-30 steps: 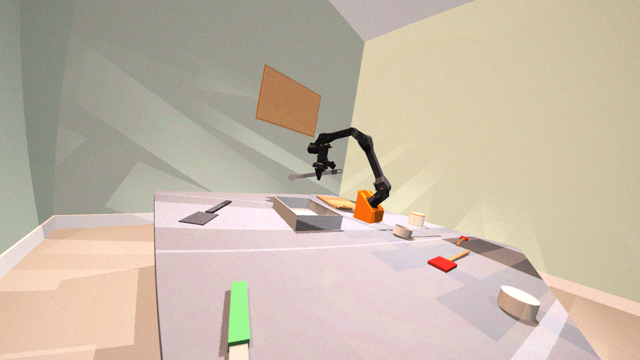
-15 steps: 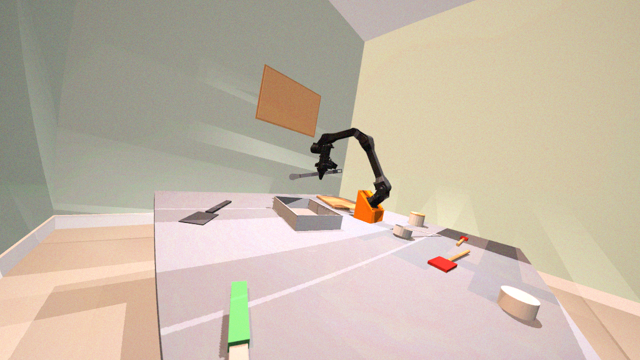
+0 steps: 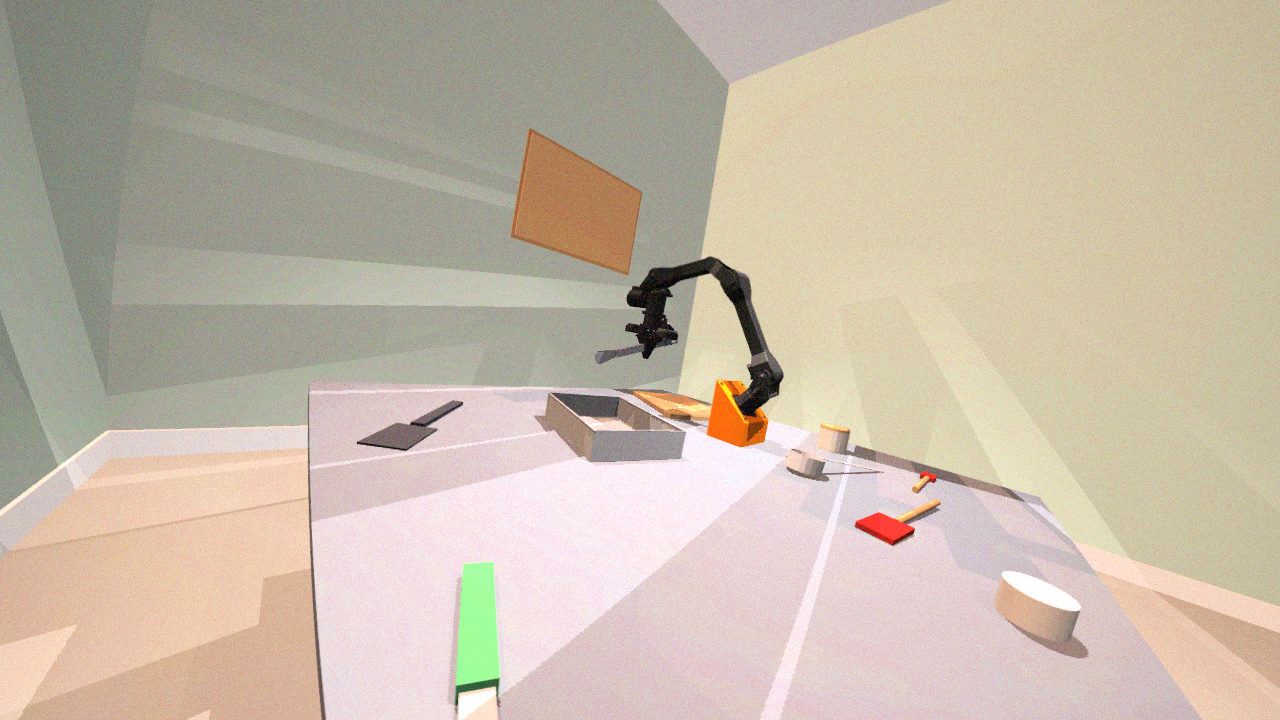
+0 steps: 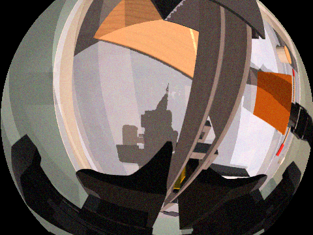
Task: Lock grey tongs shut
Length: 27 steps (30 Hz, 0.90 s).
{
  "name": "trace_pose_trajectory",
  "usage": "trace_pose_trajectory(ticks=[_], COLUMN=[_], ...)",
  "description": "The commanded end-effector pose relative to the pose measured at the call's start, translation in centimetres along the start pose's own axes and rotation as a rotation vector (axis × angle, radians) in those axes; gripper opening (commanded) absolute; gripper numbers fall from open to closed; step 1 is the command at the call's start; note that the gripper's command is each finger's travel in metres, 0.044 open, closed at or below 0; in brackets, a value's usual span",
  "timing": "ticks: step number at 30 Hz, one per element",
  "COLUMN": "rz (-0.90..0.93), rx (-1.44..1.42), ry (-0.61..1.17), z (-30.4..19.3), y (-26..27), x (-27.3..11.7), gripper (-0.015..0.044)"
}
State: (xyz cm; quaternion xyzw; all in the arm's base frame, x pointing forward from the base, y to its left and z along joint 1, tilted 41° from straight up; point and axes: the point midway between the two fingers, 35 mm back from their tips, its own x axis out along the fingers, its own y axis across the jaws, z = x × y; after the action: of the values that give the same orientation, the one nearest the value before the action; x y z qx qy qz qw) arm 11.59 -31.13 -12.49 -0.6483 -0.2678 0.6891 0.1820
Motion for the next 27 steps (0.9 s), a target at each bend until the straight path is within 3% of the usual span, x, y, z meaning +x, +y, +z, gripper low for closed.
trace_pose_trajectory(ticks=[1, 27], rz=[0.006, 0.007], rx=[-0.153, -0.975], ry=[-0.002, -0.012], z=[0.8, 5.2], y=[0.2, 0.7], x=[-0.2, -0.6], gripper=[-0.015, -0.015])
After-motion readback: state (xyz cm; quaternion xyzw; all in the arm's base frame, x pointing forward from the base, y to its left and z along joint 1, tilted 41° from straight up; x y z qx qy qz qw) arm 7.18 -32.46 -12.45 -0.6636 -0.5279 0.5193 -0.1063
